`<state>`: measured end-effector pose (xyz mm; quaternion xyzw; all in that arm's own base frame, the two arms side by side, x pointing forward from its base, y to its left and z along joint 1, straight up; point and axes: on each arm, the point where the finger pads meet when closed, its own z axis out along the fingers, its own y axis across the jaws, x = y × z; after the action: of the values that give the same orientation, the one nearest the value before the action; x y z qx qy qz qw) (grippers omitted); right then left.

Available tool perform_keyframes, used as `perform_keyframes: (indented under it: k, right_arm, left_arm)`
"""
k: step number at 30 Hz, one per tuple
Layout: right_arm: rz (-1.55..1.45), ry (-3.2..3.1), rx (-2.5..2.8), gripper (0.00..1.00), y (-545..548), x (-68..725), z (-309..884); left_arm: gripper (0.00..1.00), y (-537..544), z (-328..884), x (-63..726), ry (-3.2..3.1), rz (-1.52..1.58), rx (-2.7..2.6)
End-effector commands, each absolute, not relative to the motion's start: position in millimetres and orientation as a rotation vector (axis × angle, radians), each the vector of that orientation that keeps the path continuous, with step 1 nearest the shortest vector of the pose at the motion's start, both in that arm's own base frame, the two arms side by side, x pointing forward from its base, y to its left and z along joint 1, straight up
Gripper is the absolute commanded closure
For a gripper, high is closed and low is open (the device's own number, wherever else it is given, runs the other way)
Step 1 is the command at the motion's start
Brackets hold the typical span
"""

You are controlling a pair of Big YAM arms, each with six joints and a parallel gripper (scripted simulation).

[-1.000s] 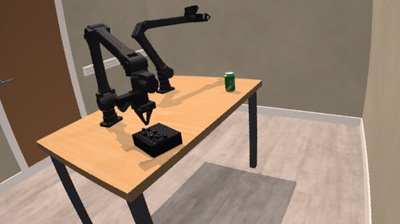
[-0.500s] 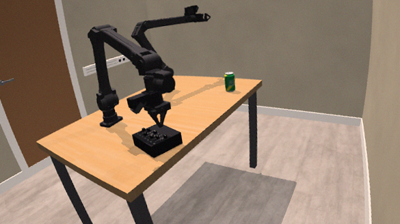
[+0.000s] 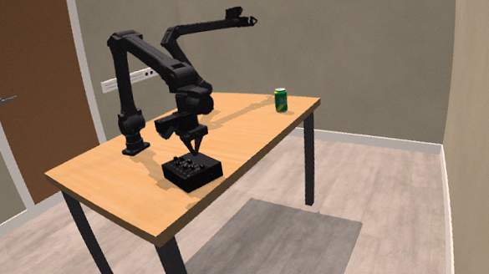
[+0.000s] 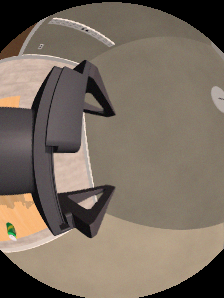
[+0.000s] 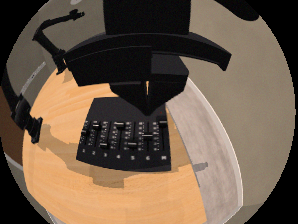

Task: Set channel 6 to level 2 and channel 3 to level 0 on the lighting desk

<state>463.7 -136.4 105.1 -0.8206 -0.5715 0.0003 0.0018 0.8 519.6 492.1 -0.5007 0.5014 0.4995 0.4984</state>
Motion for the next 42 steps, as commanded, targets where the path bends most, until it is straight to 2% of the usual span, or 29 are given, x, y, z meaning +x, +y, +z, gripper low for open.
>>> perform_keyframes:
  k: [1,42]
  right_arm:
    - [-0.059,-1.793,-2.638,1.00,-145,477,129]
    - [-0.045,-1.787,-2.629,1.00,-146,482,115]
  left_arm:
    - [0.00,517,504,-2,1.178,1.223,-1.189]
    - [0.00,517,504,-2,1.178,1.223,-1.189]
